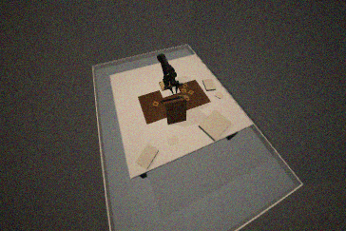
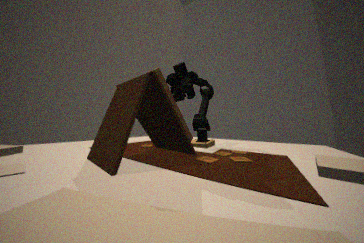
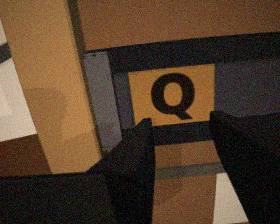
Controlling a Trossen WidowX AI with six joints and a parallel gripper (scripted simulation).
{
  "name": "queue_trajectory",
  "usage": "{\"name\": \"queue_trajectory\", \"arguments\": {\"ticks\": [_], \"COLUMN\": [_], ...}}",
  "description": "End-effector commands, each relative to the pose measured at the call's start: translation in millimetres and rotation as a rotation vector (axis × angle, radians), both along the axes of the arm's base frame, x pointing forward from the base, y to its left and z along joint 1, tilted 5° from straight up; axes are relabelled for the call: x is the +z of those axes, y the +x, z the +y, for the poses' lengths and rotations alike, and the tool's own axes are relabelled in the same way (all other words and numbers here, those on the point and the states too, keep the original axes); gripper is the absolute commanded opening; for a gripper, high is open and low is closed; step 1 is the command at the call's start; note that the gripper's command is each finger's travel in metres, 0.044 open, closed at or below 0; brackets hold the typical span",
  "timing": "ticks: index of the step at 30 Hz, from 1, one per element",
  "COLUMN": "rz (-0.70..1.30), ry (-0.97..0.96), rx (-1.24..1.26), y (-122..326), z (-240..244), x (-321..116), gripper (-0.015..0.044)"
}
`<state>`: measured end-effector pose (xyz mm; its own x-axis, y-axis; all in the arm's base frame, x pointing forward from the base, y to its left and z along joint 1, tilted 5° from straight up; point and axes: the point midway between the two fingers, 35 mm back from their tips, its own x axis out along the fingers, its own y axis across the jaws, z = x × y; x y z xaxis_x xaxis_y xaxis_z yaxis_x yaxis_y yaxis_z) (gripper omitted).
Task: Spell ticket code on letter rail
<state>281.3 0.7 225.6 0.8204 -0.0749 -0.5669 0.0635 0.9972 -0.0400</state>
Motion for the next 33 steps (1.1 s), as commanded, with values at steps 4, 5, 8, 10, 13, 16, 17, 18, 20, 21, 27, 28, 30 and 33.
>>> {"name": "queue_trajectory", "arguments": {"ticks": [4,5,8,10,13,16,17,18,20,21,27,28,30,33], "rz": [0.000,0.000,0.000,0.000,0.000,0.064,0.107,0.151,0.237,0.281,0.539,0.582,0.659,0.686], "ry": [0.000,0.000,0.000,0.000,0.000,-0.005,-0.008,-0.009,-0.010,-0.009,0.015,0.023,0.038,0.044], "rx": [0.000,0.000,0.000,0.000,0.000,-0.003,-0.006,-0.008,-0.013,-0.015,-0.028,-0.029,-0.032,-0.033], "y": [0,0,0,0,0,4,6,8,12,13,21,22,23,23], "z": [0,0,0,0,0,-3,-5,-7,-12,-14,-29,-31,-36,-38], "x": [0,0,0,0,0,1,3,4,5,6,9,9,10,10], "gripper": [0.0000,0.0000,0.0000,0.0000,0.0000,0.0000,0.0000,0.0000,0.0000,0.0000,0.0000,0.0000,0.0000,0.0000]}}
